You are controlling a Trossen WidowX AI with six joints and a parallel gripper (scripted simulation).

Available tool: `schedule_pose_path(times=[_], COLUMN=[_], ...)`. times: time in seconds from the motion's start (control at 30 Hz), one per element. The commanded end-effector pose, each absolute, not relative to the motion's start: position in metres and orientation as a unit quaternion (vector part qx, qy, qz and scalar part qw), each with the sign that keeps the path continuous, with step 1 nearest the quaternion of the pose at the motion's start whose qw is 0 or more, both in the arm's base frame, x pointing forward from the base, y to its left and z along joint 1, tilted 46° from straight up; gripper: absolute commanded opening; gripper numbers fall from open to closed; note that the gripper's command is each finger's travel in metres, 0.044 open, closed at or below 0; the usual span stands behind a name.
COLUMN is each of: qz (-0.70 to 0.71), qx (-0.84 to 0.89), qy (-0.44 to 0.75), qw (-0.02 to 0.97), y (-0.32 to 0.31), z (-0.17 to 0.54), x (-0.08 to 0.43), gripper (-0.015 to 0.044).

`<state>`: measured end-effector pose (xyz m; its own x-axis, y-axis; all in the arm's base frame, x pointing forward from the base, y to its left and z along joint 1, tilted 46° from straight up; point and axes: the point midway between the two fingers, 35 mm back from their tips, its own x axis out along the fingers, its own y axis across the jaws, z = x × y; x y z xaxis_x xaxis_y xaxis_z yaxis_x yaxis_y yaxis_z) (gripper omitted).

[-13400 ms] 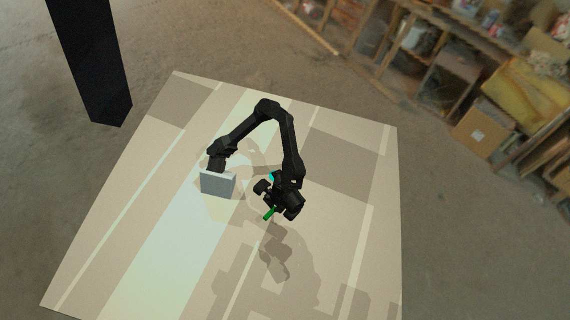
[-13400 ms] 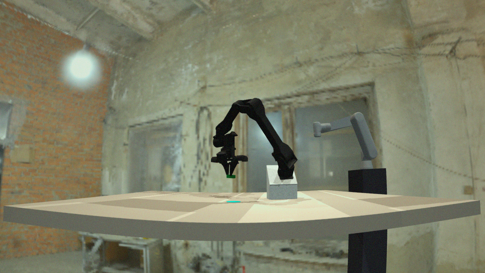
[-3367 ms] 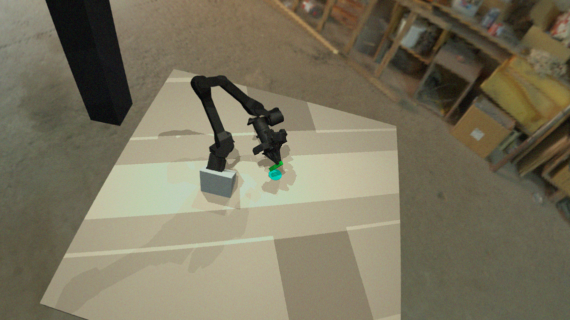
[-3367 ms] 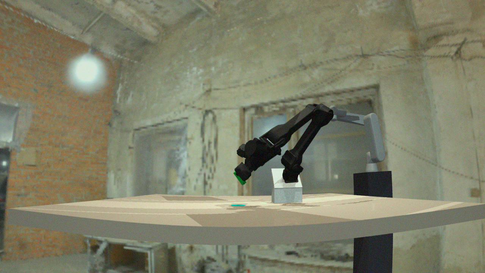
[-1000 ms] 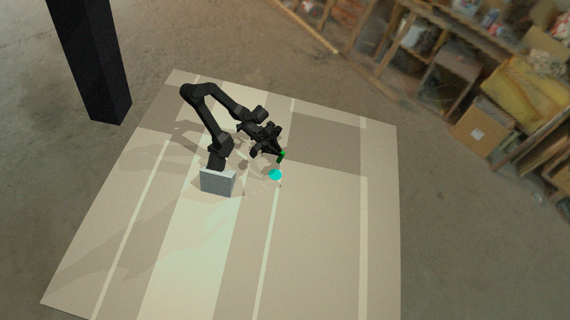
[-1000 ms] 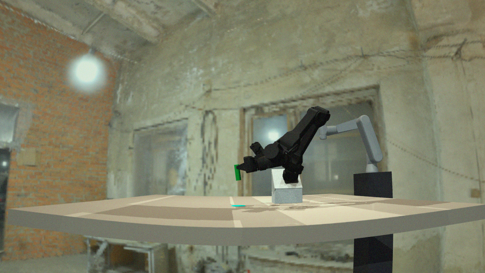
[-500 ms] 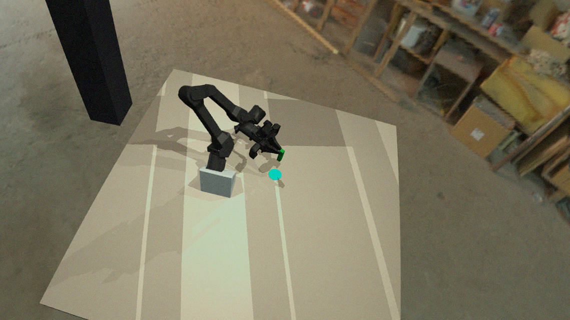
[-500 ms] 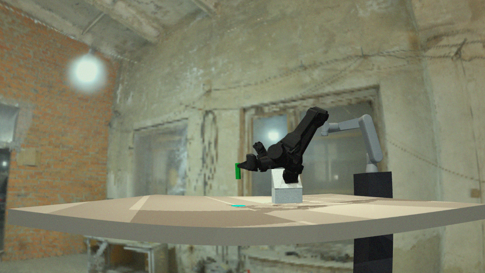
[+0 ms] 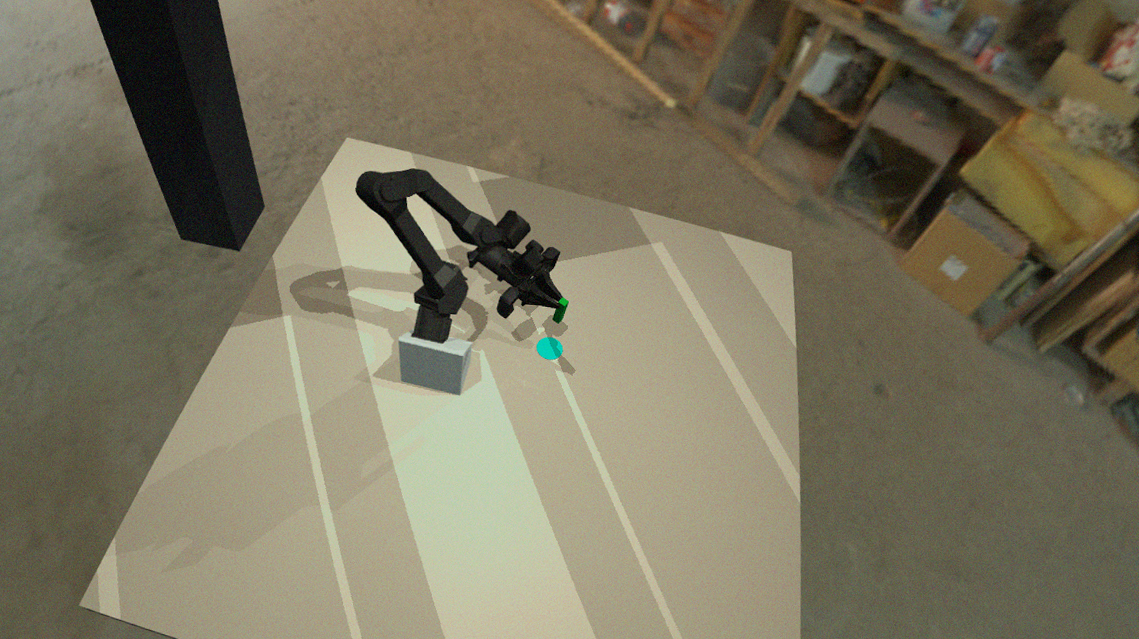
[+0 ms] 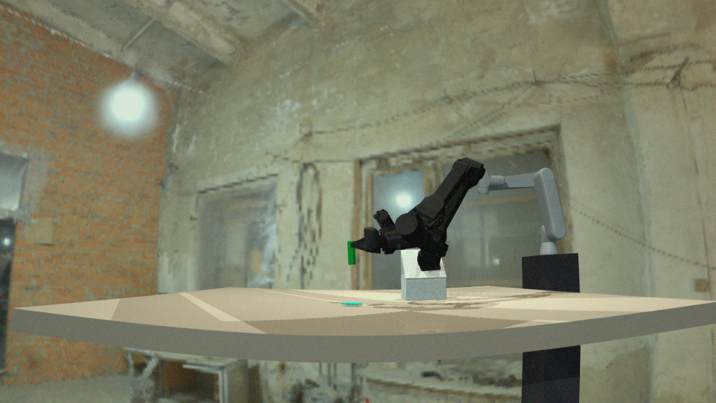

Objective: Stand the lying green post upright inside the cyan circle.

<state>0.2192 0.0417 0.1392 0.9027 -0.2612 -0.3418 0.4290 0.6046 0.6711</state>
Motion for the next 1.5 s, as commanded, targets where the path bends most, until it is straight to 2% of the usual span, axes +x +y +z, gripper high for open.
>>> schedule_pose_path(times=[0.0, 1.47], qz=[-0.196, -0.197], qx=[0.401, 0.401], qy=[0.103, 0.104], qw=[0.889, 0.889], y=[0.042, 0.105], z=[0.138, 0.075], x=[0.219, 0.223], gripper=[0.0023, 0.0023])
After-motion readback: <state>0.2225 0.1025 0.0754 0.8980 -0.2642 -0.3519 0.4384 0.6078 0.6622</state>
